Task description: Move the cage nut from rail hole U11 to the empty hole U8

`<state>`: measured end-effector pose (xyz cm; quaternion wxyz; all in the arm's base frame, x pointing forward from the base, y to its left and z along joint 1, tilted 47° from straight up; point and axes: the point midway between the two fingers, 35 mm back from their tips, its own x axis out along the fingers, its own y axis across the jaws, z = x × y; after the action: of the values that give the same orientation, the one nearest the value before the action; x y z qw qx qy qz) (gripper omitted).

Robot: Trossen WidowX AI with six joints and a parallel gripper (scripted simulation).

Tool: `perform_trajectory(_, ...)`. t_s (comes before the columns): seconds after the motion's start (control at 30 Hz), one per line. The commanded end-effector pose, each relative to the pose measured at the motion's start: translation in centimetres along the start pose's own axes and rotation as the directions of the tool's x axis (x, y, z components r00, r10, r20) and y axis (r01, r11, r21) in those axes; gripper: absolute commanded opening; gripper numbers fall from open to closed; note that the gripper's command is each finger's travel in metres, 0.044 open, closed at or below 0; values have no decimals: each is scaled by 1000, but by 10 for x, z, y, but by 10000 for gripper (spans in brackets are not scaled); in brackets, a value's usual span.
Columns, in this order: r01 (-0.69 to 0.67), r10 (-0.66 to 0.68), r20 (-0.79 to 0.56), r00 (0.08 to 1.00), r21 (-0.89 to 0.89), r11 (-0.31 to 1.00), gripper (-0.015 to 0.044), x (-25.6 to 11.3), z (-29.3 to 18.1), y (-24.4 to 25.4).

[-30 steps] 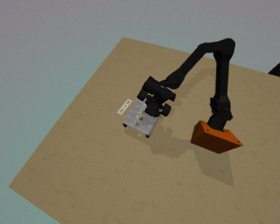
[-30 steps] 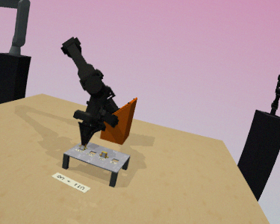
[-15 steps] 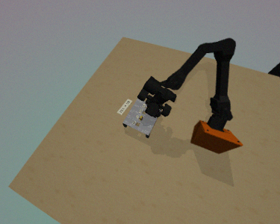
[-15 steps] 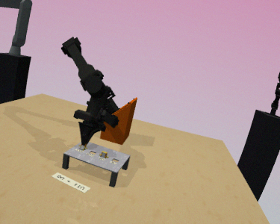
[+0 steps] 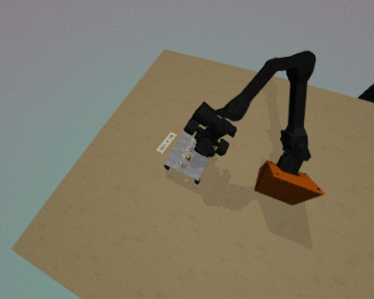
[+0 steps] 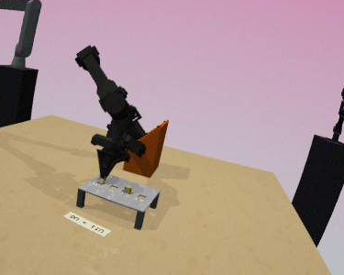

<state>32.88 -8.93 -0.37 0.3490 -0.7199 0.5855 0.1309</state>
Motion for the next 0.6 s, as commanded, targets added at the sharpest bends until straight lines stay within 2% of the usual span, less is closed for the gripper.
perform_trajectory(0.0, 7, -7, -4, 1000, -3, 1000, 28, -1, -1, 1)
perform_trajectory(0.57, 25, -25, -5, 1000, -3, 1000, 28, -1, -1, 1)
